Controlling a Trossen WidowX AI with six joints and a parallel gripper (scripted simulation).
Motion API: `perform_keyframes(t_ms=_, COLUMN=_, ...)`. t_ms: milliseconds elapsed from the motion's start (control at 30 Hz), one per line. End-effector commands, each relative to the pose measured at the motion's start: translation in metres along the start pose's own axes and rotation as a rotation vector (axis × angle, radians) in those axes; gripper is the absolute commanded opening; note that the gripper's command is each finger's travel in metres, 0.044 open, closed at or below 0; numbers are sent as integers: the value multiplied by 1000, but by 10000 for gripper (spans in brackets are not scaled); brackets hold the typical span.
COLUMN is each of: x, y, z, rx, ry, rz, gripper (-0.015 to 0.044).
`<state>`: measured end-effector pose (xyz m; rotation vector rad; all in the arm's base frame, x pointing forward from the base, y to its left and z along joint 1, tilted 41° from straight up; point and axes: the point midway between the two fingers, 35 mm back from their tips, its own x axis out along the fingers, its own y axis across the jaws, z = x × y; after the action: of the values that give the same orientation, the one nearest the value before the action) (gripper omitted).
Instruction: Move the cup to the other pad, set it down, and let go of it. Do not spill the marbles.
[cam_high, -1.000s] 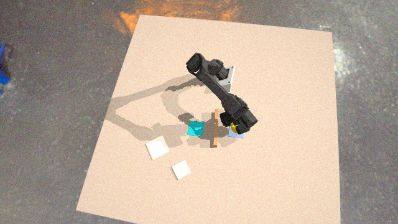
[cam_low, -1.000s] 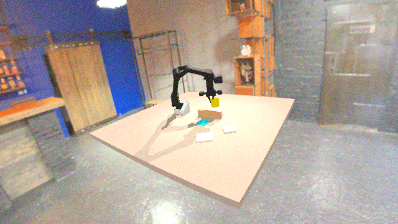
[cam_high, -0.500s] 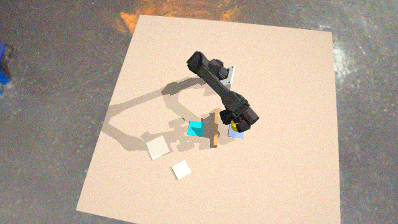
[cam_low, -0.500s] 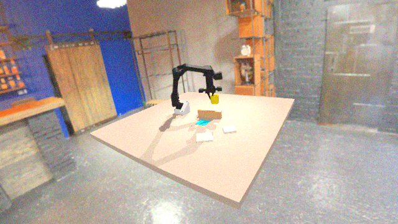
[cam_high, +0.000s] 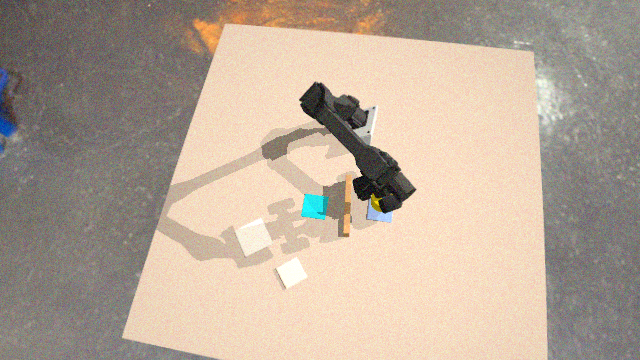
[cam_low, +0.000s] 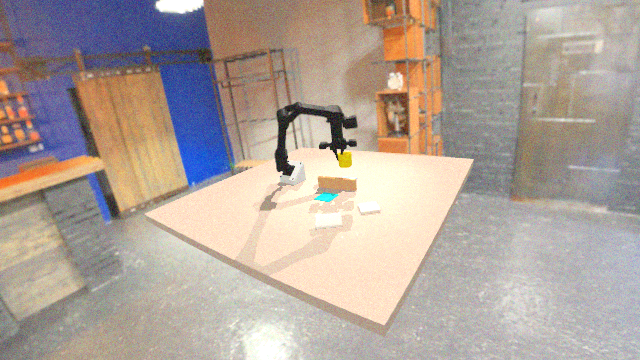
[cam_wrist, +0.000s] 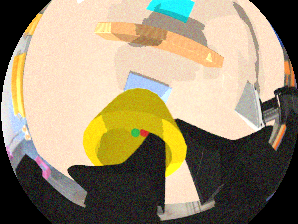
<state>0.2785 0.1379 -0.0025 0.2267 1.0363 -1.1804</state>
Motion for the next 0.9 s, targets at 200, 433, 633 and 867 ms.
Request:
perform_keyframes(t_ms=200, x=-1, y=-8, z=19, rx=0, ry=0, rz=1, gripper=0)
perform_keyframes(t_ms=433, x=-1, y=-16, z=37, rx=1, ry=-1, rz=1, gripper=0)
perform_keyframes(t_ms=633, x=-2, y=-23, z=52, rx=1, ry=-1, rz=0, gripper=0)
perform_keyframes(t_ms=867, x=-2, y=-31, z=71, rx=1, ry=-2, rz=-1, gripper=0)
